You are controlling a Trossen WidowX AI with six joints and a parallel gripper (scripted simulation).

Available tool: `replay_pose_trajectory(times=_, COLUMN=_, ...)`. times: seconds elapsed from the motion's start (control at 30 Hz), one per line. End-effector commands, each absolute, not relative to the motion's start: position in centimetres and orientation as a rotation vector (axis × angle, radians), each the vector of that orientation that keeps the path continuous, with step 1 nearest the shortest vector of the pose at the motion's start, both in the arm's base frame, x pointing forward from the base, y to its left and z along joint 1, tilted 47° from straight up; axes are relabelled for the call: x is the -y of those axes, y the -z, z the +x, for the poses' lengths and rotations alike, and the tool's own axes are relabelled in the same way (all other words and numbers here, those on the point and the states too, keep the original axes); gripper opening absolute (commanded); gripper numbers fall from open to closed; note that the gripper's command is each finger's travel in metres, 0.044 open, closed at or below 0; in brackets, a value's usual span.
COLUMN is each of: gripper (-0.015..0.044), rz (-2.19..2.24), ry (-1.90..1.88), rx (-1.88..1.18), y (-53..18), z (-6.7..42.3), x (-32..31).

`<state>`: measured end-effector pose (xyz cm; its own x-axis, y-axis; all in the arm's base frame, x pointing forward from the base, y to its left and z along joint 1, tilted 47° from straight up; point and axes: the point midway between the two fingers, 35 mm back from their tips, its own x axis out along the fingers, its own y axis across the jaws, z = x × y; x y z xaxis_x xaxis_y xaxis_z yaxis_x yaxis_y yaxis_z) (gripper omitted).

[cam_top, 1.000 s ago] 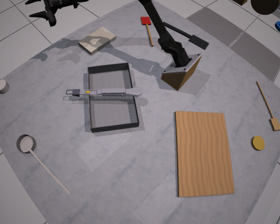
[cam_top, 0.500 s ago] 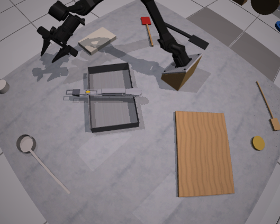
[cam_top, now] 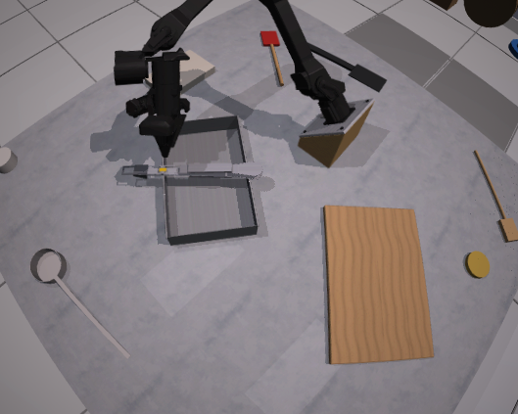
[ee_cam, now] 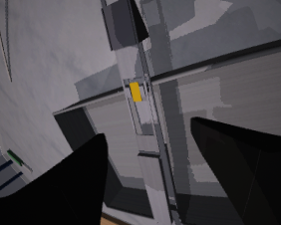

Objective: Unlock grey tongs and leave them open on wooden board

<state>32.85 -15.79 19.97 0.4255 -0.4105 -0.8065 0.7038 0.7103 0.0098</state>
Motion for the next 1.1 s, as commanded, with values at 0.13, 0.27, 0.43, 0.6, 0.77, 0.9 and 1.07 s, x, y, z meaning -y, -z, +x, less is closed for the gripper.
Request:
replay_pose_trajectory(times=0.13, gripper=0.026, rz=0.293, ry=0.716, rx=-0.95, y=-19.2, z=31.9, x=15.5)
replay_pose_trajectory(times=0.27, gripper=0.026, rz=0.294, ry=0.716, rx=-0.951, y=-19.0, z=32.3, x=15.4)
replay_pose_trajectory(times=0.43, gripper=0.026, rz=0.296, ry=0.716, rx=-0.951, y=-18.9, z=32.8, x=15.3)
replay_pose_trajectory(times=0.6, gripper=0.026, rz=0.296, ry=0.716, rx=-0.951, y=-18.7, z=32.9, x=15.4)
replay_pose_trajectory(times=0.77, gripper=0.026, rz=0.295, ry=0.716, rx=-0.951, y=-18.2, z=33.2, x=15.7)
replay_pose_trajectory(times=0.9, gripper=0.026, rz=0.295, ry=0.717, rx=-0.951, y=-17.7, z=33.5, x=16.0)
replay_pose_trajectory(times=1.07, gripper=0.026, rz=0.295, ry=0.717, rx=-0.951, y=-17.0, z=33.9, x=16.3)
